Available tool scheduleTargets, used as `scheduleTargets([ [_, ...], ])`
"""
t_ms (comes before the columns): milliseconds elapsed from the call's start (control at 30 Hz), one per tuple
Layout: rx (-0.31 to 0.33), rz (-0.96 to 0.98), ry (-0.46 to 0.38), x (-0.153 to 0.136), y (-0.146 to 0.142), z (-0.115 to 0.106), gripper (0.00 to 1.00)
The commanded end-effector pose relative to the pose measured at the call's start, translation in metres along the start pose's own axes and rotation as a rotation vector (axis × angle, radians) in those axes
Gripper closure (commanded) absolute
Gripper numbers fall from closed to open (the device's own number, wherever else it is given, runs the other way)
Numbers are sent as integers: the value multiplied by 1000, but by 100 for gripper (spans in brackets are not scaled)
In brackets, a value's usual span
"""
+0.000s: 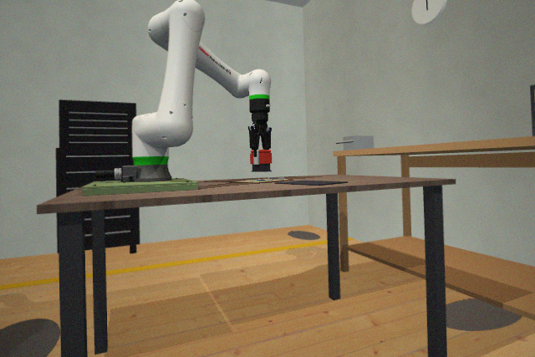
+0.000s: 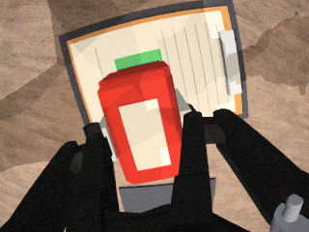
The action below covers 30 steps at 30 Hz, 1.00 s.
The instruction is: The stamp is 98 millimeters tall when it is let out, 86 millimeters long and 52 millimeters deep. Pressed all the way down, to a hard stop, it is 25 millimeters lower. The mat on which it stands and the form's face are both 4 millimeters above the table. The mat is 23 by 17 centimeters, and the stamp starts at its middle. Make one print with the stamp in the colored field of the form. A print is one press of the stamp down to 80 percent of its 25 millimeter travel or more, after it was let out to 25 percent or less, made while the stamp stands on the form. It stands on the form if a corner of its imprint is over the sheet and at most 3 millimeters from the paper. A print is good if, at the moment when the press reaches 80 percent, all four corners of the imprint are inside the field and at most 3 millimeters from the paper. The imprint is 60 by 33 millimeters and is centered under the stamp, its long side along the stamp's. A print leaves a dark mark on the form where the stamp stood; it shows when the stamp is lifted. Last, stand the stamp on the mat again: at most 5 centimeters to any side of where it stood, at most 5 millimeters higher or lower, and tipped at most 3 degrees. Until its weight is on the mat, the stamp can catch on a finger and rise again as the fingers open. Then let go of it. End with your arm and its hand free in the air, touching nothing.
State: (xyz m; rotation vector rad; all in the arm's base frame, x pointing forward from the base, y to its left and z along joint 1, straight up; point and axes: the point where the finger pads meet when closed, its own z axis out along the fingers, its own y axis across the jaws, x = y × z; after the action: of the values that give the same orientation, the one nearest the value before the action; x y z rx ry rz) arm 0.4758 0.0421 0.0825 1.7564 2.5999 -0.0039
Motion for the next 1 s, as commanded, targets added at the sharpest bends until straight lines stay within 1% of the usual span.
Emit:
scheduleTargets([
  [0, -1, 64, 0, -49, 10, -3, 79],
  [33, -1, 100, 0, -74, 13, -4, 79],
  [133, -1, 224, 0, -104, 7, -3, 79],
  [200, -1, 224, 0, -104, 7, -3, 79],
  [233, -1, 261, 0, -139, 3, -3, 79],
  [300, -1, 312, 0, -159, -3, -3, 79],
  [633, -1, 332, 0, -278, -17, 0, 79],
  [800, -1, 332, 0, -283, -17, 1, 79],
  [967, -1, 332, 0, -313, -17, 2, 79],
])
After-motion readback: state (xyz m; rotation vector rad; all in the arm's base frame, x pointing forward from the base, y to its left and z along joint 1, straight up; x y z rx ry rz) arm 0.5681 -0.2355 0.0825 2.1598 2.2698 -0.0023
